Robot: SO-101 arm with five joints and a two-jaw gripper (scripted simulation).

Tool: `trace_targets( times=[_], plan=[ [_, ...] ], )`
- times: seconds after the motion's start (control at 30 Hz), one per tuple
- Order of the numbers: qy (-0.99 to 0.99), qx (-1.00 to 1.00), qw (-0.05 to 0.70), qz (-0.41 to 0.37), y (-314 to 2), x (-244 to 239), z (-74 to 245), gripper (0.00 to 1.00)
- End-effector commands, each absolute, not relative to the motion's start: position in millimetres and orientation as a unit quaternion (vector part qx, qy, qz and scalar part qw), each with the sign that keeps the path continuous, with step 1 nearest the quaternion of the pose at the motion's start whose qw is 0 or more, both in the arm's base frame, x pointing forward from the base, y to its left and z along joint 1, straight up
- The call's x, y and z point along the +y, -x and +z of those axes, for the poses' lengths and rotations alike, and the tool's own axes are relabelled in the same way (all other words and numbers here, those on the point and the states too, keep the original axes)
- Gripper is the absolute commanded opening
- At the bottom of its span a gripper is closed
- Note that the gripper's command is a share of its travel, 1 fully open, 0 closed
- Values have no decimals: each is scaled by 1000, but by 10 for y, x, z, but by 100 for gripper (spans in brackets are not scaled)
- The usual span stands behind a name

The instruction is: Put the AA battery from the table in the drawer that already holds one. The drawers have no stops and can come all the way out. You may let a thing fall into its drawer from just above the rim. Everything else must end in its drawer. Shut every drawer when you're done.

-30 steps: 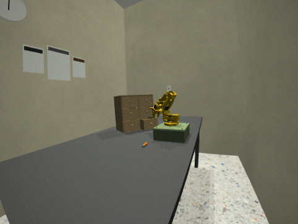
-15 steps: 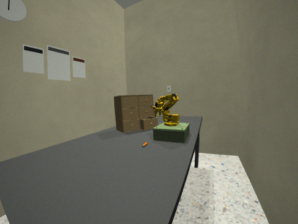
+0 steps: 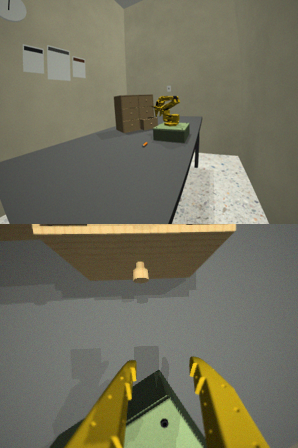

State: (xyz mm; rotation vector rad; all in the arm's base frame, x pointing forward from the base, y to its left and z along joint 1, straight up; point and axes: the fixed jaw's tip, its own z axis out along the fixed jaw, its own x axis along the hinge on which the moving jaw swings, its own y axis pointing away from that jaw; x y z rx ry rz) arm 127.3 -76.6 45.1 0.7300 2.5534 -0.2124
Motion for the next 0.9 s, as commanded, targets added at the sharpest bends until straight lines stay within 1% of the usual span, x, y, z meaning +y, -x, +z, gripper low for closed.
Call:
trace_targets(
  times=[0.0, 0.8, 0.87],
  plan=[
    [-266, 929, 245, -82, -1279, -785, 492, 21],
    [-266, 929, 245, -82, -1279, -785, 492, 21],
    [-267, 922, 265, -89, -1337, -831, 566, 21]
  ],
)
